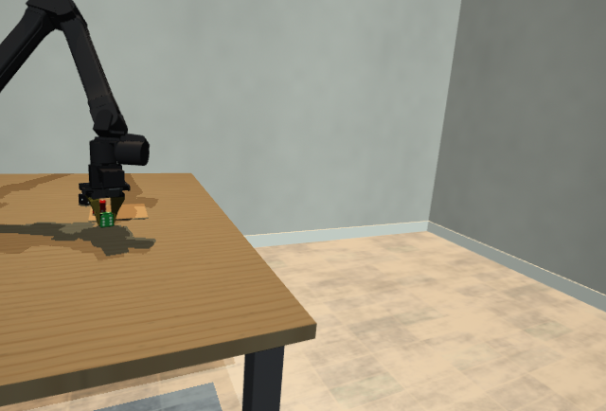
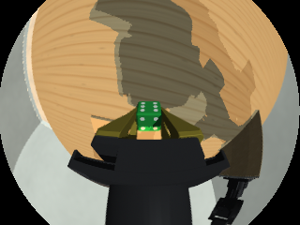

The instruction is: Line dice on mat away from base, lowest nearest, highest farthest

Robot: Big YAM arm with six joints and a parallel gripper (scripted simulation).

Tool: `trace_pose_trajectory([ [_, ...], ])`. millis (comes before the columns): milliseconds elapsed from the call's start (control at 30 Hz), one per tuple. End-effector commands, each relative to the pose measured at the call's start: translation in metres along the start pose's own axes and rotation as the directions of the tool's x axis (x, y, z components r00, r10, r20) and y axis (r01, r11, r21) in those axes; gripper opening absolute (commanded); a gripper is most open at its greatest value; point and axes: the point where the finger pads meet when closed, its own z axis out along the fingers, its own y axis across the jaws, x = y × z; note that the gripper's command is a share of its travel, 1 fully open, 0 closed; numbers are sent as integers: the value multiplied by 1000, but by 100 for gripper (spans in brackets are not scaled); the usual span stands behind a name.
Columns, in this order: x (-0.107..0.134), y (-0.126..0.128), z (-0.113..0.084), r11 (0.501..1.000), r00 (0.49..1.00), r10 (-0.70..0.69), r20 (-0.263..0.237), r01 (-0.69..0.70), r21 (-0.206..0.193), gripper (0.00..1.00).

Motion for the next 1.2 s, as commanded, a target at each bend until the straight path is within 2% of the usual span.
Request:
trace_pose_trajectory([
  [0,-4,-6,0,1000,1000,20,-8,-20,7,26],
  [33,-7,1,-12,1000,1000,7,8,-7,-15,26],
  [133,-12,17,-32,999,999,-14,29,15,-38,26],
  [267,-13,17,-61,999,999,-16,35,17,-37,26],
  [333,-13,17,-61,999,999,-16,35,17,-37,26],
  [500,-13,17,-100,999,999,-18,40,19,-38,26],
  [633,-13,17,-118,999,999,-19,42,20,-38,26],
  [700,-11,15,-119,999,999,-18,37,19,-34,26],
  [733,-1,8,-103,1000,1000,-21,6,21,0,26],
  [767,-1,4,-98,1000,1000,-15,-5,15,11,26],
  [1067,-6,4,-100,1000,1000,-14,8,14,-4,26],
  [1167,6,13,-106,995,995,-95,19,95,-11,26],
])
